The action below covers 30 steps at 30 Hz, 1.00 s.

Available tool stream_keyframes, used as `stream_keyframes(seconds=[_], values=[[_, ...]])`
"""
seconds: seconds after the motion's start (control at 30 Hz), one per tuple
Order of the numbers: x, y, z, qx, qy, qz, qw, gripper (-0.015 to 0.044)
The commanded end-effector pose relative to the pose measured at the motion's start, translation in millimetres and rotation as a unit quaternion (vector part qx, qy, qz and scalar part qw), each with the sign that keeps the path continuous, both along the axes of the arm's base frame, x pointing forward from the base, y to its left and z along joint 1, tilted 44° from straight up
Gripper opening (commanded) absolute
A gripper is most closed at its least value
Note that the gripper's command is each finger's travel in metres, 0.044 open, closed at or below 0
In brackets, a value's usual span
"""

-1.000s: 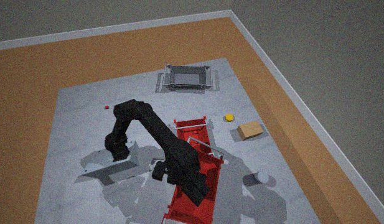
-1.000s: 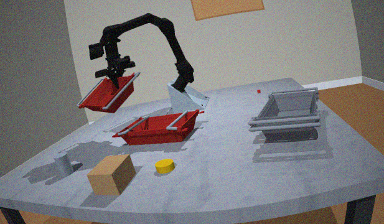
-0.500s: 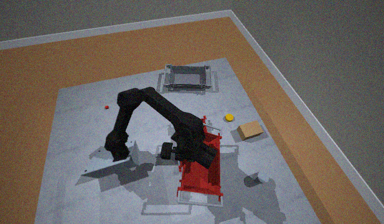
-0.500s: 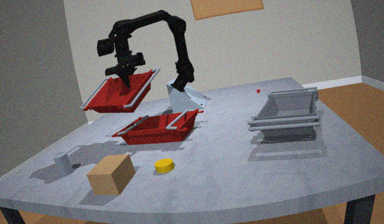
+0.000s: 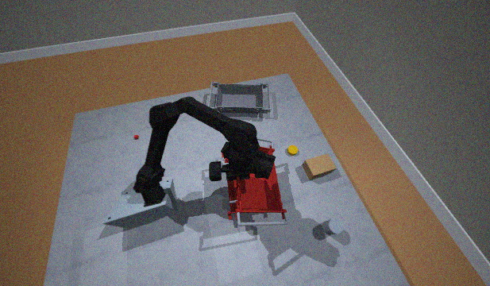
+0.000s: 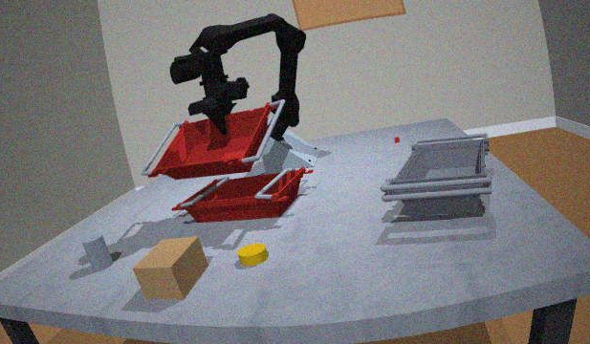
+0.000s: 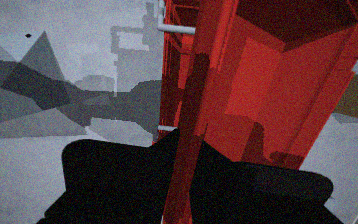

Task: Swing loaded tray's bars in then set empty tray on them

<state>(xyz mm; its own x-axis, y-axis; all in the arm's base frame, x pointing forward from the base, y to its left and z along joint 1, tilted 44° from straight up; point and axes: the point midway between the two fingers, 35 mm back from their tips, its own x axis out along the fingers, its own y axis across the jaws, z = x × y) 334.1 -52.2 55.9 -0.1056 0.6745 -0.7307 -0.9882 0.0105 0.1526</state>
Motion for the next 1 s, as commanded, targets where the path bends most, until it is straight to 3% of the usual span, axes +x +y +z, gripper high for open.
stream_keyframes(seconds=[0.0, 0.97], values=[[2.9, 16.0, 18.3, 0.008, -0.026, 0.011, 1.000, 0.0000], [2.9, 19.3, 20.3, 0.010, -0.029, 0.014, 0.999, 0.0000]])
